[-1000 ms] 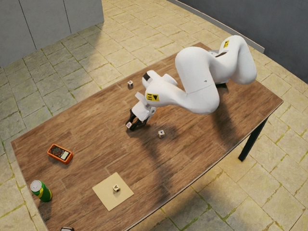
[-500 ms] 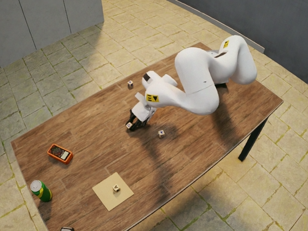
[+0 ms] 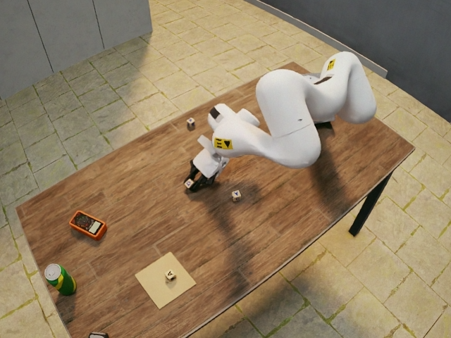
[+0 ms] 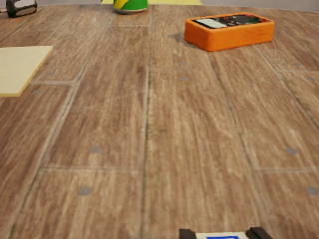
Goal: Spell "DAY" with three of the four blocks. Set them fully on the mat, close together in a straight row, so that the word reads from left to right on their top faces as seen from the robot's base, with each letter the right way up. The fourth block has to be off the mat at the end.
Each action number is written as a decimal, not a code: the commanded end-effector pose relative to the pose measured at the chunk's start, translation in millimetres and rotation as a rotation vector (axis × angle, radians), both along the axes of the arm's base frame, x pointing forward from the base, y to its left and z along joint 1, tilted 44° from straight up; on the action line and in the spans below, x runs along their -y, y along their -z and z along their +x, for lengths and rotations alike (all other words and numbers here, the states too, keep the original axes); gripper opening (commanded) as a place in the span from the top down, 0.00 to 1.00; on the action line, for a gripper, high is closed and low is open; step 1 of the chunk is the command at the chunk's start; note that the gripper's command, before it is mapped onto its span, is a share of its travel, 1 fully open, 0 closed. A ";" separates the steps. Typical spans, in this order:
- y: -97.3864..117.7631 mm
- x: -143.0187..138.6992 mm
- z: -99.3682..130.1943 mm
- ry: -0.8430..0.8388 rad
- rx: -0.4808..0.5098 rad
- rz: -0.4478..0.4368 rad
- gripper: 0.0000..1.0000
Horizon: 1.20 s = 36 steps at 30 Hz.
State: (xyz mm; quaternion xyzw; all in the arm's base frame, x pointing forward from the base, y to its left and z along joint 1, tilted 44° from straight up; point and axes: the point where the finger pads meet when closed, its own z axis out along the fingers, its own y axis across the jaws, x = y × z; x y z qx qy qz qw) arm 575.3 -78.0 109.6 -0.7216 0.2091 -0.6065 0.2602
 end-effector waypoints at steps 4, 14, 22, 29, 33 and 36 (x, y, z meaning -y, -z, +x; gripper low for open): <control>-0.4 0.5 0.1 0.001 0.001 0.000 0.77; -0.4 0.5 0.1 0.001 0.001 0.000 0.65; -0.4 0.5 0.1 0.001 0.001 0.000 0.57; -0.4 0.5 0.1 0.001 0.001 0.000 0.57; -0.4 0.5 0.1 0.001 0.001 0.000 0.57; -0.4 0.5 0.1 0.001 0.001 0.000 0.57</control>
